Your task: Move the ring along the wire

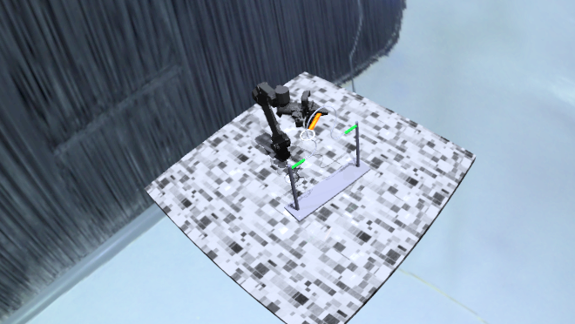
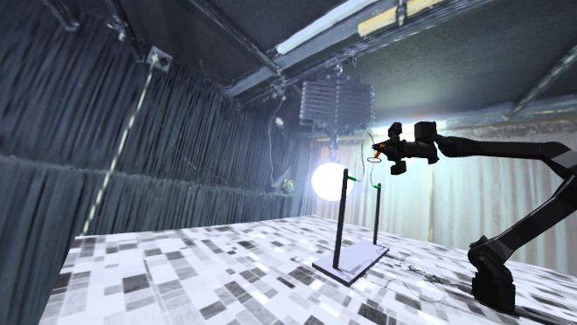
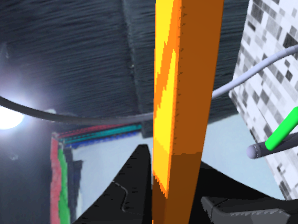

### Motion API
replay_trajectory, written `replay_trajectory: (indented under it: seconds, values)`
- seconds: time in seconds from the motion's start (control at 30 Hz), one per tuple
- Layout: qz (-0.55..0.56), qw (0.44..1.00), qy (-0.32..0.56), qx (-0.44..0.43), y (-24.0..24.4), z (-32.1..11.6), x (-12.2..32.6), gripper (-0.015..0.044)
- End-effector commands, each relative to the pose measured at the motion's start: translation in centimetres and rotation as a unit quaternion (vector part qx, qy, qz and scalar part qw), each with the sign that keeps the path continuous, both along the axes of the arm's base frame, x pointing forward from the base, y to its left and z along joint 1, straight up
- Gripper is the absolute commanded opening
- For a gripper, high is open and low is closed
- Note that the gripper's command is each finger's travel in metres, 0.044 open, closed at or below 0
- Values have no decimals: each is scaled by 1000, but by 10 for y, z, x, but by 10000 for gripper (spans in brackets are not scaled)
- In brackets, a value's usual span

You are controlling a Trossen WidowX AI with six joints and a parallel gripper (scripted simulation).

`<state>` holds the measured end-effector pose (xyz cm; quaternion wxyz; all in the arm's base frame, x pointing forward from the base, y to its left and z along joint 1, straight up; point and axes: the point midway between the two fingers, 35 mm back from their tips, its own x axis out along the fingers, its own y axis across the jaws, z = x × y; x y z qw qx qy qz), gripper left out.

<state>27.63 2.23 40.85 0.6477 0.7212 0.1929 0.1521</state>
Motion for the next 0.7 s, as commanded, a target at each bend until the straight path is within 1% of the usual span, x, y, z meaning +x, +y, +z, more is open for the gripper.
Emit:
replay_trajectory:
  seconds: [0.0, 0.67]
  values:
    - [-2, 1000, 2, -26, 0, -1, 0, -150]
    - [-4, 988, 19, -152, 0, -11, 0, -150]
